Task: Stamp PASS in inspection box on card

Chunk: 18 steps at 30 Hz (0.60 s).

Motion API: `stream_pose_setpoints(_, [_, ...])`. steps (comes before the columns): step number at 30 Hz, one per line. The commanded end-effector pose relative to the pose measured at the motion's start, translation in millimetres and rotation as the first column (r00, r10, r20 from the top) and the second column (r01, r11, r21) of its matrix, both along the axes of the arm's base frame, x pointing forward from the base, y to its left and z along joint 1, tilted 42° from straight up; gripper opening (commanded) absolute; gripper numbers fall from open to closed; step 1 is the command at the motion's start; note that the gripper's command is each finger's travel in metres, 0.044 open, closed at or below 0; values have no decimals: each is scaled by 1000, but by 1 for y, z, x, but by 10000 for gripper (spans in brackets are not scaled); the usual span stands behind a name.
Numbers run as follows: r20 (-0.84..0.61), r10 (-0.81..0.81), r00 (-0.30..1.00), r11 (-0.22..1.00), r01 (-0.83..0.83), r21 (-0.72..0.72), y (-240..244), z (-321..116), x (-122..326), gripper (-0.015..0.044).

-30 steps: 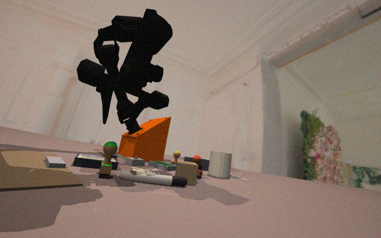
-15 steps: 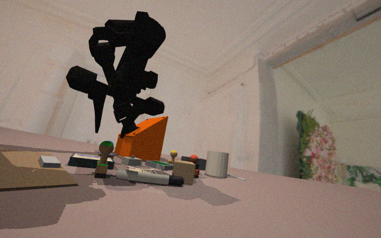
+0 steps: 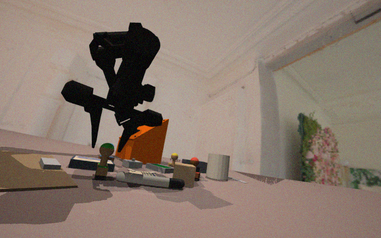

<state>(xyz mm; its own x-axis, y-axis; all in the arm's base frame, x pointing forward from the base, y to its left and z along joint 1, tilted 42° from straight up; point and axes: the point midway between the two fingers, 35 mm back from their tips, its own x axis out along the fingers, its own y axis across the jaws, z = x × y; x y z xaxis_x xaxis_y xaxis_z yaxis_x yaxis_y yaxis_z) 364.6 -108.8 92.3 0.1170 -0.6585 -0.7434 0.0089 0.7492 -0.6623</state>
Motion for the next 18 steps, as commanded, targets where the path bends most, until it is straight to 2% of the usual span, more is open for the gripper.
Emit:
stream_pose_setpoints(1, [-16,1,1000,1000,-1,2,-6,-9,-2,213])
stream_pose_setpoints(18, [-16,1,1000,1000,-1,-1,-19,-24,-2,213])
